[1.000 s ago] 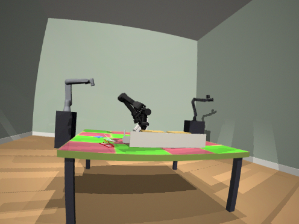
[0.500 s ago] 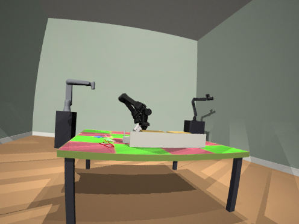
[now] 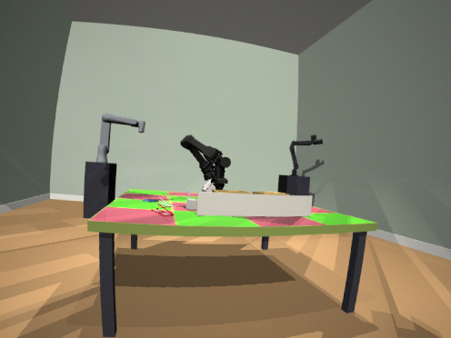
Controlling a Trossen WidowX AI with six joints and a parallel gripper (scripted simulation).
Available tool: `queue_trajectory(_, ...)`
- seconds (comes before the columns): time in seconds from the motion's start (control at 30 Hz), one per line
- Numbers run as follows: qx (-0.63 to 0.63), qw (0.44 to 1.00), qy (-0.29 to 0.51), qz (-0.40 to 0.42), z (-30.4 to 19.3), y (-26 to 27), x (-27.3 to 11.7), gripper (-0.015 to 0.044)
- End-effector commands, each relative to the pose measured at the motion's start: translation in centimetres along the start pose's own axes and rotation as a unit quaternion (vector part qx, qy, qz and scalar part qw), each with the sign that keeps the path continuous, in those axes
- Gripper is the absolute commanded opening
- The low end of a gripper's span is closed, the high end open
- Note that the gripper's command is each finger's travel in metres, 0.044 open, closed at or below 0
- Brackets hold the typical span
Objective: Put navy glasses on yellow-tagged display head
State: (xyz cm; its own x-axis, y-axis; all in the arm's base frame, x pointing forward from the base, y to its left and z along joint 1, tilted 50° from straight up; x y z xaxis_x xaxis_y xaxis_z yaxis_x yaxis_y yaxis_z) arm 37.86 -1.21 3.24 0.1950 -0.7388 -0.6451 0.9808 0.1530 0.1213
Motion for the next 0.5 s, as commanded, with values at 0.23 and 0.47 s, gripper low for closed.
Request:
queue_trajectory(0.23,-0.001,1.0,-0.001,0.001,-0.1,1.7,0.0,0.0)
queue_trajectory(0.47,-0.001,1.0,-0.001,0.001,-0.1,2.7,0.1,0.0)
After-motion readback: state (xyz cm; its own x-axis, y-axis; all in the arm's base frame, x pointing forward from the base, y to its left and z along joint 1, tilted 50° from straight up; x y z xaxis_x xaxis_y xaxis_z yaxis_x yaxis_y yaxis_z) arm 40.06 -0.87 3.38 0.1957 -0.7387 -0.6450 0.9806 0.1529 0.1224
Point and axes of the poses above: the point midway between the two fingers, 35 mm back from their tips, its own x axis out along the fingers, its own y axis across the jaws, z = x × y, the point moved 1 cm from there along -x, back along the fingers, and after that the axes turned 3 degrees about x, right-handed, at the moved point
